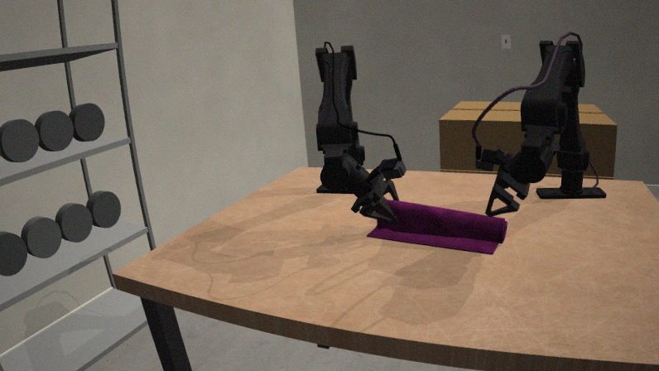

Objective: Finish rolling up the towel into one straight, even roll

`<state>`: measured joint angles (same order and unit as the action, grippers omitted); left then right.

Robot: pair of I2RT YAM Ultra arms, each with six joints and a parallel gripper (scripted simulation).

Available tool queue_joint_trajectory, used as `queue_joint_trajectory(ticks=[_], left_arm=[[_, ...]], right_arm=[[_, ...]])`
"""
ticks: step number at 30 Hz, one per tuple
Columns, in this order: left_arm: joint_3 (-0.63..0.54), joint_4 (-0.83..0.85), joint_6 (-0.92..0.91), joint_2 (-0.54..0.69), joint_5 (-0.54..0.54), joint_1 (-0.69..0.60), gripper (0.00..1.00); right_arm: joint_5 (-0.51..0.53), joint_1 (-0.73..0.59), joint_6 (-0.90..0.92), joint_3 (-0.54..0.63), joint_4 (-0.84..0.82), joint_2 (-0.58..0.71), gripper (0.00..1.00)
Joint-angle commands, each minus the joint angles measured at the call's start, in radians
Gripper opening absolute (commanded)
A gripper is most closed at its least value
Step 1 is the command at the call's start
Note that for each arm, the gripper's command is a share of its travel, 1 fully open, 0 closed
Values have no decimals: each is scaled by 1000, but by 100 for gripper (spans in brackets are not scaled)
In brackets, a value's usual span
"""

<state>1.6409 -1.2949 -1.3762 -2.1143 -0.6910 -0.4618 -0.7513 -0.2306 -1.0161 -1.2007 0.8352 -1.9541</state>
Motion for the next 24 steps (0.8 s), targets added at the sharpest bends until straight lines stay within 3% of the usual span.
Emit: queue_joint_trajectory(ticks=[1, 3, 4, 6, 14, 18, 24], left_arm=[[-118, 246, 36, 130, 15, -26, 93], [-118, 246, 36, 130, 15, -26, 93], [-220, 367, 54, 205, 31, -37, 94], [-310, 476, 74, 267, 48, -53, 94], [-601, 840, 156, 467, 124, -106, 97], [-654, 919, 185, 491, 144, -113, 98], [-634, 912, 163, 480, 137, -99, 98]], right_arm=[[-79, 16, -37, -86, 185, -66, 36], [-79, 16, -37, -86, 185, -66, 36], [-87, 19, -60, -123, 238, -100, 36], [-100, 24, -72, -159, 292, -134, 36], [-133, 36, -128, -276, 466, -246, 36], [-136, 37, -147, -300, 502, -270, 36], [-135, 37, -156, -299, 497, -284, 36]])
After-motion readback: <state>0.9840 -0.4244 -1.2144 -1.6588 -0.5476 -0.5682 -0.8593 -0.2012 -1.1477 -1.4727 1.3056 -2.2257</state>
